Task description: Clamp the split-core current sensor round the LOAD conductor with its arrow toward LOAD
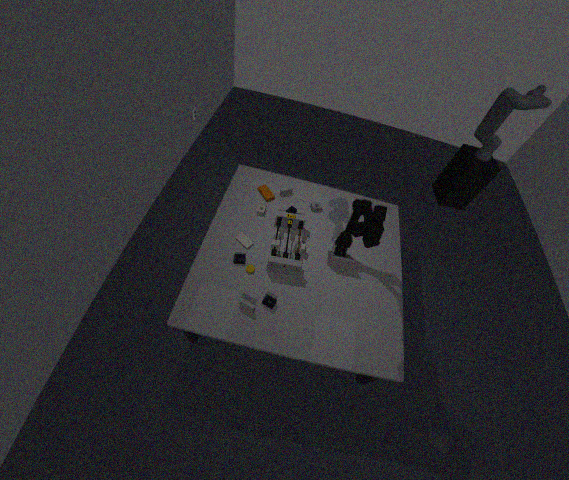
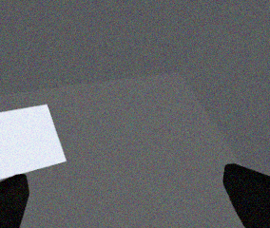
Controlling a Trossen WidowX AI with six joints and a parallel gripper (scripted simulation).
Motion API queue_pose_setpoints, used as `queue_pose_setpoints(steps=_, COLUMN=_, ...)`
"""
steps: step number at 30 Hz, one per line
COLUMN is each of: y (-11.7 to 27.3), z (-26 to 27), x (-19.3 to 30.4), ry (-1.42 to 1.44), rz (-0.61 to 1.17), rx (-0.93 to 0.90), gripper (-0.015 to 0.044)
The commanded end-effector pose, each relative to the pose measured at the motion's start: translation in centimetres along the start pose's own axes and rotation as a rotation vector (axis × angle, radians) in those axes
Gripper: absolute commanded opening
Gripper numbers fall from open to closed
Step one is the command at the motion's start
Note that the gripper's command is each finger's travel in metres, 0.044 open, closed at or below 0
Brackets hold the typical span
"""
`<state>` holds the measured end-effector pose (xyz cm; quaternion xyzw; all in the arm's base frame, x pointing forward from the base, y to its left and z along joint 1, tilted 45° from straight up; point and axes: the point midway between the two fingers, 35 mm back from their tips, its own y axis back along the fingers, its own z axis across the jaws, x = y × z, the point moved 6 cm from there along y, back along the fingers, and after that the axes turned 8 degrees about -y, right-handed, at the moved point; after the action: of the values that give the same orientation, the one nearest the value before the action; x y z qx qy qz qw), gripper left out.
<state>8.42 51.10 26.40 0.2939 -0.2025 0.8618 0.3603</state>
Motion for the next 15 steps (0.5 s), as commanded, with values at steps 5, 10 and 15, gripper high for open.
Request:
queue_pose_setpoints(steps=5, y=-3.8, z=10.2, x=-7.4, ry=0.408, rz=-0.102, rx=-0.043, gripper=0.0440)
queue_pose_setpoints(steps=10, y=-4.1, z=17.3, x=-12.5, ry=0.672, rz=-0.190, rx=-0.058, gripper=0.0440)
queue_pose_setpoints(steps=15, y=-2.5, z=23.9, x=-17.6, ry=0.942, rz=-0.292, rx=-0.049, gripper=0.0440)
